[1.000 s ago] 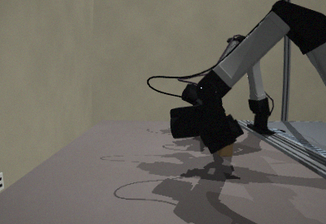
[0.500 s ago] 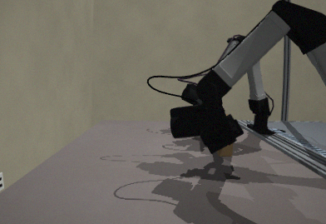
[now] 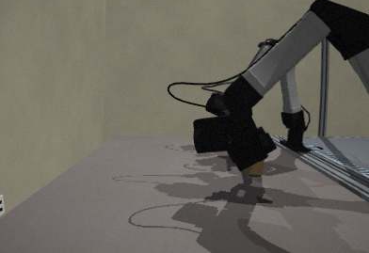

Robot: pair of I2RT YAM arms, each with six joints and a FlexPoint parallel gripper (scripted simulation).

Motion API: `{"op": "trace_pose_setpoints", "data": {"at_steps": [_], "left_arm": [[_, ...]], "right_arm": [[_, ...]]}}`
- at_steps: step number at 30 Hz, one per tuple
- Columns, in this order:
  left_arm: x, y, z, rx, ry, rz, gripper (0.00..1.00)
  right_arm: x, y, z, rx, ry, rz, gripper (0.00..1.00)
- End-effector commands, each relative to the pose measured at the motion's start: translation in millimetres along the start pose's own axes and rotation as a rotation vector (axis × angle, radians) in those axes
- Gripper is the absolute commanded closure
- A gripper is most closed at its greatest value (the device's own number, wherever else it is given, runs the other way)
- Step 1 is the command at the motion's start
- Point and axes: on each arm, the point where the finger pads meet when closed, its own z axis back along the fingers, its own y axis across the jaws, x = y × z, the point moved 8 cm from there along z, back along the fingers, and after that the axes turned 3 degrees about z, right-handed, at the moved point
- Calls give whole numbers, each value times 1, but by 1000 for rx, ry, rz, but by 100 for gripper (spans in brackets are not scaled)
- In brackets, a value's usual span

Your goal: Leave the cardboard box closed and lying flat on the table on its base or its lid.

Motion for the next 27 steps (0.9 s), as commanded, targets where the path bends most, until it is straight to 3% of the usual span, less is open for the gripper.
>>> {"op": "trace_pose_setpoints", "data": {"at_steps": [1, 27], "left_arm": [[28, -13, 4, 1, -30, -76, 100], [37, -18, 9, 8, -34, -92, 100]], "right_arm": [[21, 7, 2, 1, -23, 67, 100], [31, 11, 7, -3, -30, 86, 100]]}}
